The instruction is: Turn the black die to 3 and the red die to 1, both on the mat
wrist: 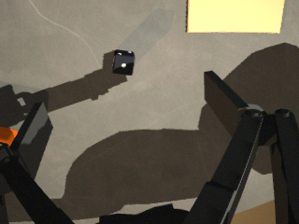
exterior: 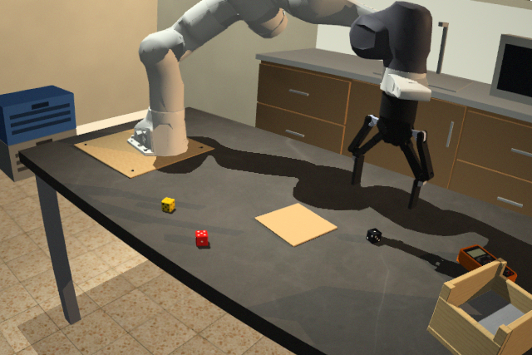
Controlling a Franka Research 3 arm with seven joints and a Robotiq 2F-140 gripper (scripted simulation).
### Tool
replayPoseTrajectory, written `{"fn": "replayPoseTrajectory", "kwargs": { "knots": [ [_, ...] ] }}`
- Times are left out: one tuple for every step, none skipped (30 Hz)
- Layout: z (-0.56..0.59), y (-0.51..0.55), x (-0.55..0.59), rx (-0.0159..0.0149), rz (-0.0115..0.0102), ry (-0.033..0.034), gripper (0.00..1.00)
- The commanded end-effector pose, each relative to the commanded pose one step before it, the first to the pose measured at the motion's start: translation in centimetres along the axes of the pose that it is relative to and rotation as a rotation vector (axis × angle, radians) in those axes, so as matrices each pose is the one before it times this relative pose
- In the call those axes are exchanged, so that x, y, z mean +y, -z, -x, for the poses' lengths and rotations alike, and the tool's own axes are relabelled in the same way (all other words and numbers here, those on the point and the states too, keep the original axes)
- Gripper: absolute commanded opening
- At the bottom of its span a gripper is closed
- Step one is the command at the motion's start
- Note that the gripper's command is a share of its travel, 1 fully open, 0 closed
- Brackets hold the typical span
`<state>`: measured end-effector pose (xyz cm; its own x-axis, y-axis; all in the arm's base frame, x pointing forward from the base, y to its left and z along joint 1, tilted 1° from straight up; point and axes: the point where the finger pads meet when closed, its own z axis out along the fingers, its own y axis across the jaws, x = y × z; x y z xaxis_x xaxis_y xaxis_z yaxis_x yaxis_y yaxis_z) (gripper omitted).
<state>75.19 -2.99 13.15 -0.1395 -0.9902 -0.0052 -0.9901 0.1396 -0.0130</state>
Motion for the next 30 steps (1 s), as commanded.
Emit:
{"fn": "replayPoseTrajectory", "kwargs": {
  "knots": [
    [0.240,-0.159,0.180,-0.00157,0.01119,-0.16860,1.00],
    [0.000,0.000,0.000,0.00000,0.00000,0.00000,1.00],
    [0.000,0.000,0.000,0.00000,0.00000,0.00000,1.00],
    [-0.004,-0.034,-0.001,0.00000,-0.00008,-0.04931,1.00],
    [-0.001,-0.011,0.000,0.00000,-0.00003,-0.01648,1.00],
    [-0.002,-0.012,-0.001,0.00000,-0.00003,-0.01786,1.00],
    [-0.001,-0.011,-0.001,0.00000,-0.00003,-0.01674,1.00],
    [-0.002,-0.012,-0.001,0.00000,-0.00003,-0.01784,1.00],
    [-0.002,-0.012,-0.001,0.00000,-0.00003,-0.01721,1.00],
    [0.000,-0.001,0.000,0.00000,0.00000,-0.00178,1.00],
    [-0.003,-0.020,-0.001,0.00000,-0.00005,-0.02929,1.00],
    [-0.002,-0.012,-0.001,0.00000,-0.00003,-0.01798,1.00],
    [-0.002,-0.012,-0.001,0.00000,-0.00003,-0.01760,1.00],
    [-0.001,-0.012,-0.001,0.00000,-0.00003,-0.01726,1.00],
    [-0.001,-0.011,-0.001,-0.00001,-0.00003,-0.01699,1.00],
    [-0.001,-0.012,-0.001,-0.00001,-0.00004,-0.01740,1.00],
    [-0.001,-0.011,-0.001,-0.00001,-0.00004,-0.01712,1.00],
    [0.000,0.000,0.000,0.00000,0.00000,-0.00027,1.00],
    [0.000,0.000,0.000,0.00000,0.00000,0.00000,1.00],
    [0.000,0.000,0.000,0.00000,0.00000,0.00000,1.00],
    [-0.005,-0.038,-0.003,-0.00003,-0.00012,-0.05690,1.00],
    [-0.002,-0.012,-0.001,-0.00001,-0.00004,-0.01829,1.00],
    [-0.001,-0.011,-0.001,-0.00001,-0.00004,-0.01715,1.00],
    [-0.001,-0.011,-0.001,-0.00001,-0.00004,-0.01709,1.00],
    [-0.001,-0.011,-0.001,-0.00001,-0.00004,-0.01708,1.00],
    [0.000,-0.002,0.000,0.00000,-0.00001,-0.00355,1.00],
    [-0.002,-0.019,-0.002,-0.00002,-0.00007,-0.02946,1.00],
    [-0.001,-0.011,-0.001,-0.00001,-0.00004,-0.01654,1.00],
    [-0.001,-0.011,-0.001,-0.00002,-0.00004,-0.01743,1.00],
    [-0.001,-0.011,-0.001,-0.00002,-0.00004,-0.01654,1.00]
  ]
}}
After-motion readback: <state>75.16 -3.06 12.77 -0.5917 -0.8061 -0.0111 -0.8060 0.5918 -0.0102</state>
